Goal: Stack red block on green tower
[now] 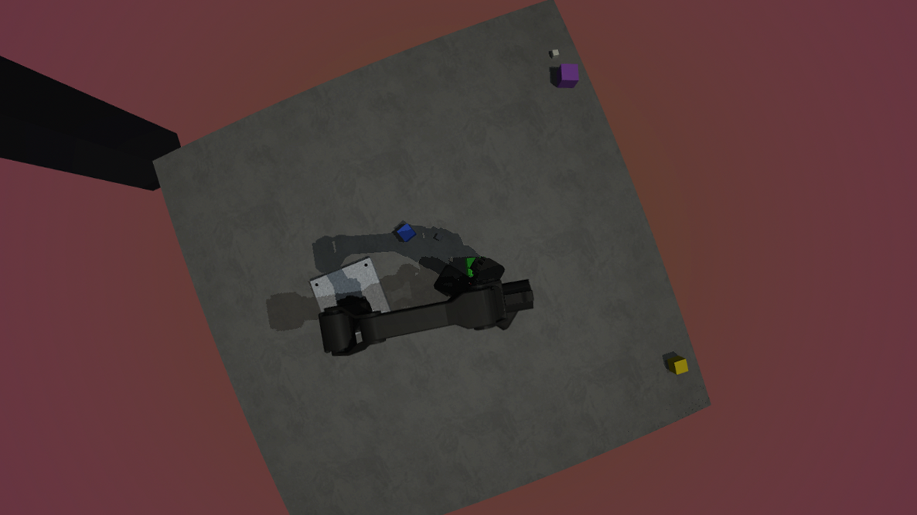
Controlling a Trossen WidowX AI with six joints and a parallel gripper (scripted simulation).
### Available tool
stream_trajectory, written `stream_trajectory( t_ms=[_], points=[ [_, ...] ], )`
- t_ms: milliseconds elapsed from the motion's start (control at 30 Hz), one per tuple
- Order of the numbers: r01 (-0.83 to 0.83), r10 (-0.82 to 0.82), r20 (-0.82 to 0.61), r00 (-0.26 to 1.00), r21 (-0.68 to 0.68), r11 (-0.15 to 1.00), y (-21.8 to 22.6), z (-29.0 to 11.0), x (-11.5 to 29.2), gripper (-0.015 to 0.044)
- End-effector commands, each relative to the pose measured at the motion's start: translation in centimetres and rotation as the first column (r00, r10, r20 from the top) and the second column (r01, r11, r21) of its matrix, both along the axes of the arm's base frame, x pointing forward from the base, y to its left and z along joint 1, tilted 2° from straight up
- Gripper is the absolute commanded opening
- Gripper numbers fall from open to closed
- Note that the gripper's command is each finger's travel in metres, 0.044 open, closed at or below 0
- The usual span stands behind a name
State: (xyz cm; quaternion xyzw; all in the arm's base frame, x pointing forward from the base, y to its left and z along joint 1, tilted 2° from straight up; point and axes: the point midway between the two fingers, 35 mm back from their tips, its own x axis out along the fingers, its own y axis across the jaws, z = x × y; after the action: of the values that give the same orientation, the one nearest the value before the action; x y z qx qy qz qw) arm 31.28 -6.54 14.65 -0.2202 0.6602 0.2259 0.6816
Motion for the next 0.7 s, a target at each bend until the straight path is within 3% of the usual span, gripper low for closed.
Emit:
stream_trajectory(
  t_ms=[0,233,667],
  points=[
    [0.006,-0.006,0.000,1.000,0.005,1.000,2.4,0.1,1.5,0.0000],
    [0.011,-0.011,0.000,1.000,0.010,1.000,5.7,0.1,3.1,0.0000],
    [0.011,-0.011,0.000,1.000,0.011,1.000,5.8,-0.5,3.1,0.0000]
  ],
)
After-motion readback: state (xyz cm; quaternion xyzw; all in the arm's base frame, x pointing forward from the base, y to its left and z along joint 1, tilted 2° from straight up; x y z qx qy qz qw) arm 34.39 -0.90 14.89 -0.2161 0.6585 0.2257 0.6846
